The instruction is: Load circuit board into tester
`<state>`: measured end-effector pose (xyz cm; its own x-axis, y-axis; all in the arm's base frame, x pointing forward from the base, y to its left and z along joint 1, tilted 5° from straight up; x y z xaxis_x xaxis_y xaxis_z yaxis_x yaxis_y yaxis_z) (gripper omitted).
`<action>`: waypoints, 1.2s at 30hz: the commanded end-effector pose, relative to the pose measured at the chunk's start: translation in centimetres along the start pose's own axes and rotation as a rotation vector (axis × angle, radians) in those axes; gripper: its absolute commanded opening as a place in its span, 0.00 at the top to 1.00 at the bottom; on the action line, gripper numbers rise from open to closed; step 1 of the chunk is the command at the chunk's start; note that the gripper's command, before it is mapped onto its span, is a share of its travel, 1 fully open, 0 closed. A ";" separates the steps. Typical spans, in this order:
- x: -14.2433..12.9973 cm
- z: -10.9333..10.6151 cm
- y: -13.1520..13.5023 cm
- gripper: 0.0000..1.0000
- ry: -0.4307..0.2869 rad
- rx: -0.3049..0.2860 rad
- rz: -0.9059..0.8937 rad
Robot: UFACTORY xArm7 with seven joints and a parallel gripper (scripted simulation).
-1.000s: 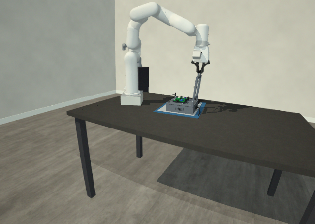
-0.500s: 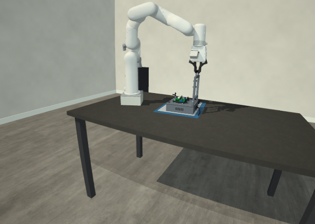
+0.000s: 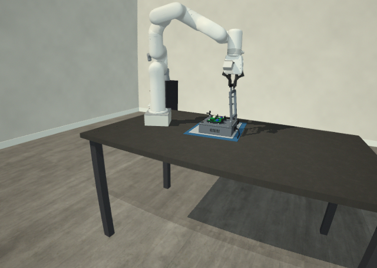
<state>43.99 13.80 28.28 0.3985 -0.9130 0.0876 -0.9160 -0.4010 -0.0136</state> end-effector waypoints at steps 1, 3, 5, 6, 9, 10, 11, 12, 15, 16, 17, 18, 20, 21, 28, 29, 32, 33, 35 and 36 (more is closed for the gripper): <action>0.0 -0.1 0.3 1.00 0.000 0.004 0.000; -0.1 -0.1 0.6 1.00 0.000 0.004 0.000; -0.1 0.0 0.9 1.00 0.000 0.004 0.000; -0.2 0.0 1.1 1.00 0.000 0.004 0.000; -0.2 0.1 1.6 1.00 0.000 0.004 0.000; -0.3 0.2 1.8 1.00 0.000 0.004 0.000; -0.3 0.2 2.0 1.00 0.000 0.004 0.000; -0.3 0.2 2.1 1.00 0.000 0.004 0.000; -0.4 0.4 2.7 1.00 0.000 0.004 0.000; -0.4 0.4 2.7 1.00 0.000 0.004 0.000; -0.4 0.4 2.7 1.00 0.000 0.004 0.000; -0.4 0.4 2.8 1.00 0.000 0.004 0.000; -0.5 0.5 3.2 1.00 0.000 0.004 0.000; -0.5 0.6 3.4 1.00 0.000 0.004 0.000; -0.7 1.1 4.7 1.00 0.000 0.004 0.000; -0.7 1.1 4.9 1.00 0.000 0.004 0.000; -0.8 1.4 5.4 1.00 0.000 0.004 0.000; -0.8 1.4 5.4 1.00 0.000 0.004 0.000; -0.8 1.5 5.6 1.00 0.000 0.004 0.000; -0.8 1.6 5.8 1.00 0.000 0.004 0.000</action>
<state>38.75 12.20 26.64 0.3984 -0.9130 0.0876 -0.9160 -0.4010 -0.0137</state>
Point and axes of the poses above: the point where the finger pads meet when closed, its own z axis out along the fingers, its own y axis across the jaws, x = y × z, the point moved 7 cm from there along -z, back along the fingers, and after that the axes turned 8 degrees about -z, right-handed, at the moved point
